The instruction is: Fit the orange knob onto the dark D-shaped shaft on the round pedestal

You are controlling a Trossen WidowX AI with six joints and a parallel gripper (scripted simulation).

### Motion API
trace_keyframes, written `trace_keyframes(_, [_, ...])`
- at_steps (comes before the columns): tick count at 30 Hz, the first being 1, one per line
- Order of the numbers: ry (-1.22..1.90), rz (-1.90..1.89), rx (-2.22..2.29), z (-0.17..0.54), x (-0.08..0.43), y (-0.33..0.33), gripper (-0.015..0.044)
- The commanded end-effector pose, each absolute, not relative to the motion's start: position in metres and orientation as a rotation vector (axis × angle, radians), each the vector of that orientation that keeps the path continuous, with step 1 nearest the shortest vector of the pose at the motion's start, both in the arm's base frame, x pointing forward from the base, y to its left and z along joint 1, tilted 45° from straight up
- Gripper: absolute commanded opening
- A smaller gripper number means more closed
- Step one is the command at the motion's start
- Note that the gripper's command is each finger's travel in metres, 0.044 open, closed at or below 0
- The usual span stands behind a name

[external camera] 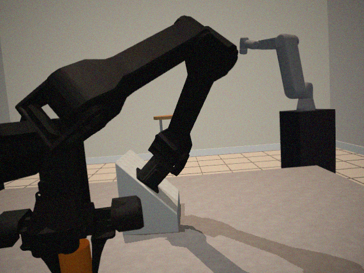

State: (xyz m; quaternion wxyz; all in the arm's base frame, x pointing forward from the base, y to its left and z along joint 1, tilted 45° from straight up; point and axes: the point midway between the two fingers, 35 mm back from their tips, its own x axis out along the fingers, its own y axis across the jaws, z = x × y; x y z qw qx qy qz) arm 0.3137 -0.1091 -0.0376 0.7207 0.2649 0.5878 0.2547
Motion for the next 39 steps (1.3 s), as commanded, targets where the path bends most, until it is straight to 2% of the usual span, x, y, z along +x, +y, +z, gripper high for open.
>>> trace_keyframes(1, [1.296,0.563,0.583,-0.038,0.3147,-0.109,0.0])
trace_keyframes(39, [1.266,0.615,0.513,-0.0389,0.3139,-0.1083,0.0])
